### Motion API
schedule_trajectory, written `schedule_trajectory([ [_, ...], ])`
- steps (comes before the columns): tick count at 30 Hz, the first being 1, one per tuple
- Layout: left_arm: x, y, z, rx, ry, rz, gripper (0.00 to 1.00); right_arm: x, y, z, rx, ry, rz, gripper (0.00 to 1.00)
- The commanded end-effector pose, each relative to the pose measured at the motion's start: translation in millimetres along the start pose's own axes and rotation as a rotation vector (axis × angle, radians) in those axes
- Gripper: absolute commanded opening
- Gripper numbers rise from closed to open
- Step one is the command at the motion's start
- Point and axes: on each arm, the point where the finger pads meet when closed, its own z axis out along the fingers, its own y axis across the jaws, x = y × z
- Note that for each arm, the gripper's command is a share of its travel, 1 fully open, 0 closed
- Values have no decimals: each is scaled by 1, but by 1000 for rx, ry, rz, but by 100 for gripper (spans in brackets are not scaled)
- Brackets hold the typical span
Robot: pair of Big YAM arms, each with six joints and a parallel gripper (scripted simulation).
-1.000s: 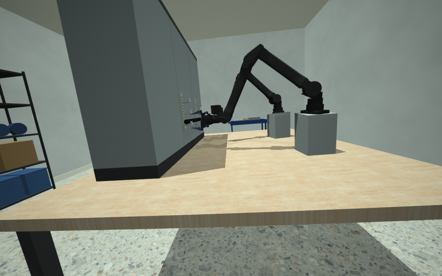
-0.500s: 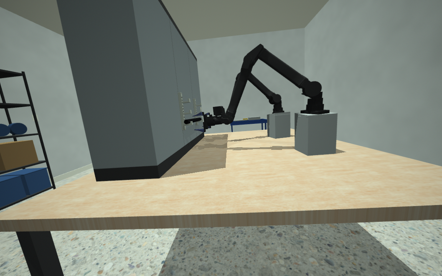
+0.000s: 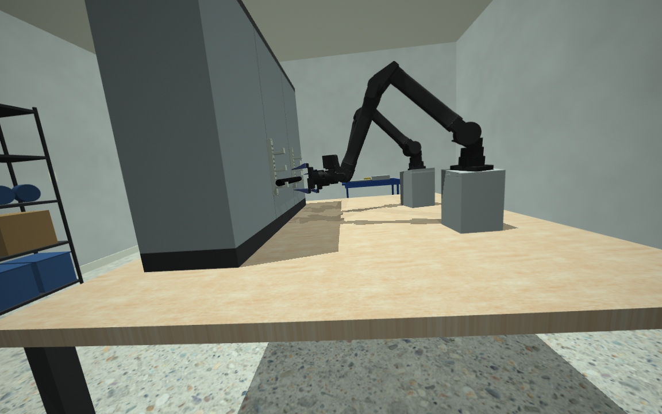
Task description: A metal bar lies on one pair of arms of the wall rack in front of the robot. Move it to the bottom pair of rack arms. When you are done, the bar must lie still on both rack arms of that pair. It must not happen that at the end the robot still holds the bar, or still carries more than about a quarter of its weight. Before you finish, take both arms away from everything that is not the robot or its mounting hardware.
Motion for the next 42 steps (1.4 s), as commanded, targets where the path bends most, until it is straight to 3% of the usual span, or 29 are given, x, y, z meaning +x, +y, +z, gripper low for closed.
schedule_trajectory([
  [1, -12, 71, 5, -82, -9, -46, 100, -11, -58, 5, 108, -11, 9, 100],
  [10, -18, 106, 0, -92, -9, -49, 100, -13, -64, -4, 120, -15, 10, 100],
  [25, -6, 26, -22, -64, -13, -38, 100, -15, -71, -21, 127, -16, 12, 100],
  [42, -1, 12, -22, -43, -6, -30, 100, -16, -73, -21, 129, -17, 13, 100],
])
